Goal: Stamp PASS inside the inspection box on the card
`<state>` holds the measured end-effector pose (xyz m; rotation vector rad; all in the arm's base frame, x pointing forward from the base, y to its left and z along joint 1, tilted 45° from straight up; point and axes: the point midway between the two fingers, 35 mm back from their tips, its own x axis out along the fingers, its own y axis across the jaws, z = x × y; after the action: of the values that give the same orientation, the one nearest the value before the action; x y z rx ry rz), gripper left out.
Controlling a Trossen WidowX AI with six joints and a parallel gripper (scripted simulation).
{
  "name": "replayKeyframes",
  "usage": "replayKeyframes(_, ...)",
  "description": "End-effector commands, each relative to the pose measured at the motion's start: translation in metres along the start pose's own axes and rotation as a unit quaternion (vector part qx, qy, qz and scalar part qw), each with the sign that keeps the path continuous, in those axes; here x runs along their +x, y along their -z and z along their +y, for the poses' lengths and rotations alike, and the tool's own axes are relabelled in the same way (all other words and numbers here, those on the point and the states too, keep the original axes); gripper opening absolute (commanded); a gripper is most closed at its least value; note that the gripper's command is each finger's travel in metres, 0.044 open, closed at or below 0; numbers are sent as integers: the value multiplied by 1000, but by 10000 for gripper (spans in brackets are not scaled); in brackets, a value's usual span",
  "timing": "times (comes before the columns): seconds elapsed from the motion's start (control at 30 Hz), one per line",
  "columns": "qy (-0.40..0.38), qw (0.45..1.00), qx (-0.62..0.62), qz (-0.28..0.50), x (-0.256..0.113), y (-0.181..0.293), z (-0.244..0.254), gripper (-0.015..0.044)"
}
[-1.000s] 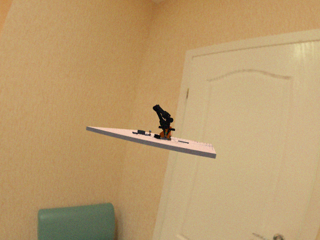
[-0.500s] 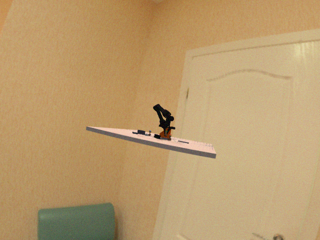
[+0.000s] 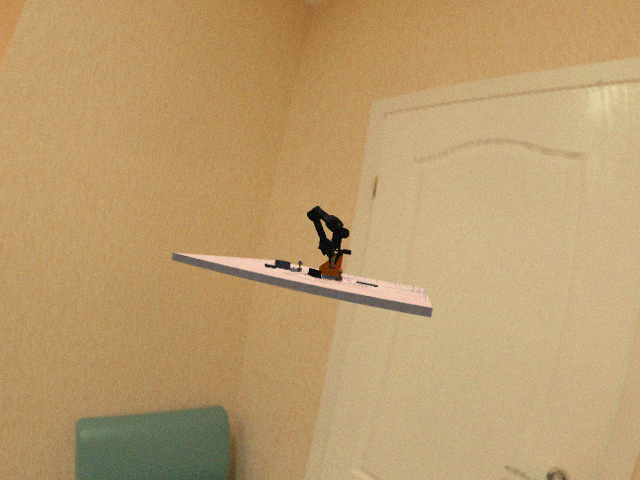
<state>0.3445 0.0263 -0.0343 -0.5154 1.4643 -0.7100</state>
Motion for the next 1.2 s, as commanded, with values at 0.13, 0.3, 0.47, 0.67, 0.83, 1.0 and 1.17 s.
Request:
replayKeyframes(0.13,-3,1000,3,-1,-9,2,-5,0)
replayKeyframes(0.3,-3,1000,5,-1,-12,11,-27,0)
replayKeyframes(0.47,-3,1000,8,-1,-13,21,-47,0)
replayKeyframes(0.67,-2,1000,11,-1,-13,35,-71,0)
replayKeyframes(0.83,-1,1000,13,0,-13,48,-89,0)
replayKeyframes(1.0,-1,1000,15,0,-11,63,-105,0)
replayKeyframes(1.17,0,1000,18,1,-8,79,-120,0)
